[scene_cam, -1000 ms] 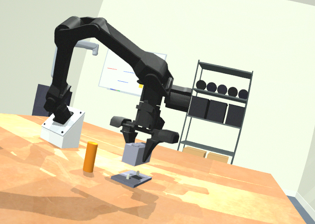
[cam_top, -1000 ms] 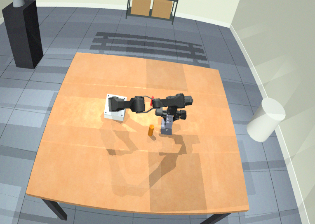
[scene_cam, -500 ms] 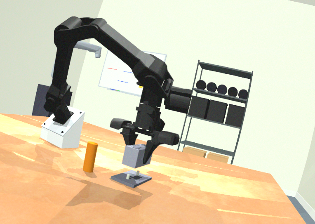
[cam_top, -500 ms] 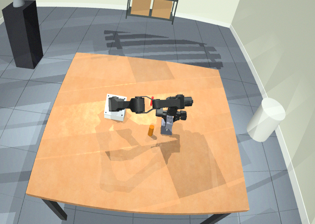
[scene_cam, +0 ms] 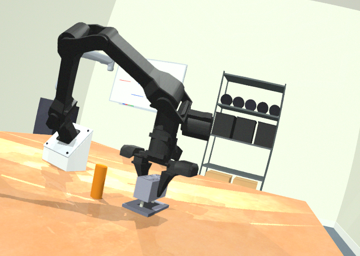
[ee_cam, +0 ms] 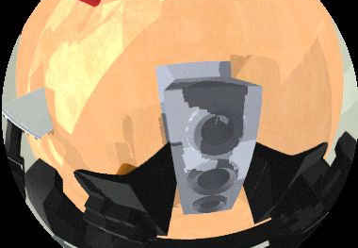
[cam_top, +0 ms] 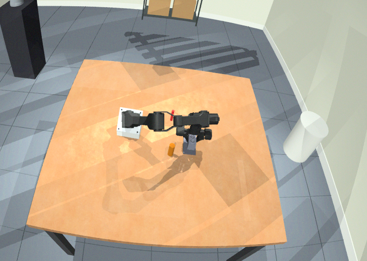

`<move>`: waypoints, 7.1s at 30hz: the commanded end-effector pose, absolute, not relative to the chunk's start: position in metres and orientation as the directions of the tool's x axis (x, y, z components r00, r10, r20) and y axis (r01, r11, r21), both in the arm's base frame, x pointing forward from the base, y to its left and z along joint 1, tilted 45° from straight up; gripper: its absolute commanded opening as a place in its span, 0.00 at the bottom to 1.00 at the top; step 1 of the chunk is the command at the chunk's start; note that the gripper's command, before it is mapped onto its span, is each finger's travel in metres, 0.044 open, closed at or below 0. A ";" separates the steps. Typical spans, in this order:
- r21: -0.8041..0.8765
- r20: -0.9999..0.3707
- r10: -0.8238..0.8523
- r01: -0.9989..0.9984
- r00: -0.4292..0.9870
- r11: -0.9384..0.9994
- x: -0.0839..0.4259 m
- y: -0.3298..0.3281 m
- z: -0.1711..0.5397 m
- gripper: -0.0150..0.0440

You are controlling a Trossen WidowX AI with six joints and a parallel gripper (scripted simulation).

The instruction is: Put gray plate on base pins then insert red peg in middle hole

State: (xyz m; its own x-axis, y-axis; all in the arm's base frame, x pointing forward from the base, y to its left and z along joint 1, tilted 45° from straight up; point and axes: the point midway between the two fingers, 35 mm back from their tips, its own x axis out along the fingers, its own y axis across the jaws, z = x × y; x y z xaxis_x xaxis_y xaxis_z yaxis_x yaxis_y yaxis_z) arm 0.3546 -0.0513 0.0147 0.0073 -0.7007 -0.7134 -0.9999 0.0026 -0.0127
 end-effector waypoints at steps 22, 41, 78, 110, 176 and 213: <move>-0.011 -0.713 -0.702 -1.000 0.005 0.004 0.354 -0.060 0.006 0.57; -0.006 -0.718 -0.697 -1.000 0.005 -0.001 0.360 -0.018 0.045 1.00; -0.666 -0.733 -0.680 0.204 0.002 0.718 0.282 0.122 -0.003 1.00; -0.331 -0.722 -0.692 0.879 -0.002 0.343 0.240 0.148 -0.037 1.00; -0.331 -0.719 -0.695 0.879 0.000 0.342 0.238 0.079 -0.107 0.60; -0.330 -0.723 -0.691 0.879 -0.001 0.345 0.243 0.123 -0.067 0.25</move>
State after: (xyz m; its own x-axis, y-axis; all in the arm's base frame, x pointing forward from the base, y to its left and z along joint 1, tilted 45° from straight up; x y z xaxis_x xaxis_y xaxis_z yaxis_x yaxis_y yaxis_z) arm 0.2403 0.1138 -0.0754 -0.0045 -0.6984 -0.7157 0.8732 0.3461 -0.3432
